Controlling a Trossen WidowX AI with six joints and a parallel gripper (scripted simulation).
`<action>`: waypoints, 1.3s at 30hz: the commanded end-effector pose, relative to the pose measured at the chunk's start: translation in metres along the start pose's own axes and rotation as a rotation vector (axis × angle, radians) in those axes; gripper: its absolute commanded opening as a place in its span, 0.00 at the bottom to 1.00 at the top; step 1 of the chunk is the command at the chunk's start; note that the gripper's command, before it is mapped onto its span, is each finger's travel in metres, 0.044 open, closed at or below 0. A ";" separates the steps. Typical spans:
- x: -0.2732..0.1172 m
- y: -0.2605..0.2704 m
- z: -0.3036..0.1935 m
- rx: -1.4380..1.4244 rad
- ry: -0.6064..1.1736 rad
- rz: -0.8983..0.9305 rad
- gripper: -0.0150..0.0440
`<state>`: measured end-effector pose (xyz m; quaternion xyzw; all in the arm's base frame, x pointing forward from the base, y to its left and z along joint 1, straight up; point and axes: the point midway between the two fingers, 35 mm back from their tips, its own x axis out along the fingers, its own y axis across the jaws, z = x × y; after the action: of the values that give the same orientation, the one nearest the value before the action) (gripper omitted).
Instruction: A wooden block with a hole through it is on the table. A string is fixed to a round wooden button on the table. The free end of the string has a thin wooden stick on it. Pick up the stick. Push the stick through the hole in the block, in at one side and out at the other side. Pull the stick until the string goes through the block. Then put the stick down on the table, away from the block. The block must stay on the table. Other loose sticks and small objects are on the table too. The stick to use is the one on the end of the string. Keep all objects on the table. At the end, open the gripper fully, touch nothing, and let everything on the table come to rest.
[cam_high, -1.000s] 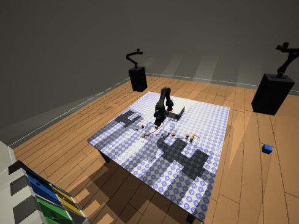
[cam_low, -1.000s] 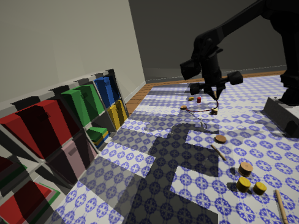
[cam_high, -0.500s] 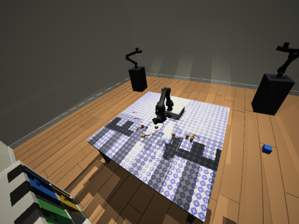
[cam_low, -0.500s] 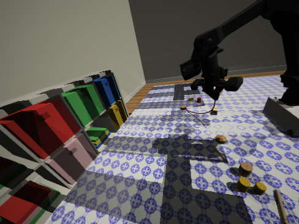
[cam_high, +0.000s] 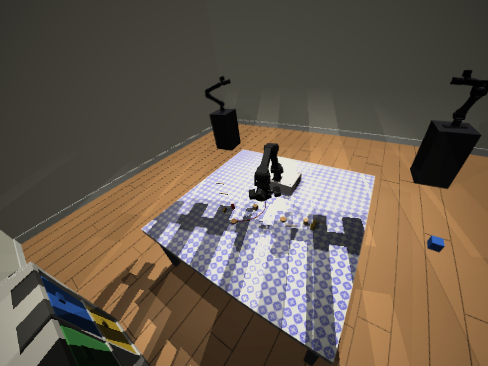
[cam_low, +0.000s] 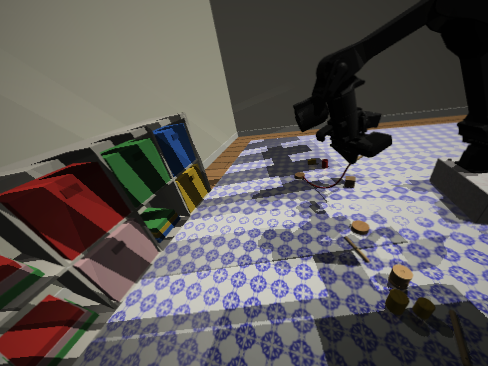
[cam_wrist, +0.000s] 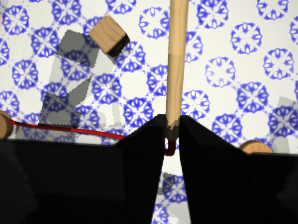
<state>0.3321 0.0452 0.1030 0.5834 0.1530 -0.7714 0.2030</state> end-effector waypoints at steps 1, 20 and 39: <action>-0.001 0.000 -0.001 -0.004 -0.001 0.012 0.25; -0.007 -0.003 -0.021 -0.410 0.001 0.141 0.25; -0.011 -0.005 -0.035 -0.716 -0.002 0.234 0.25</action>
<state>0.3615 0.0678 0.1043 0.4875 0.3463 -0.6399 0.4826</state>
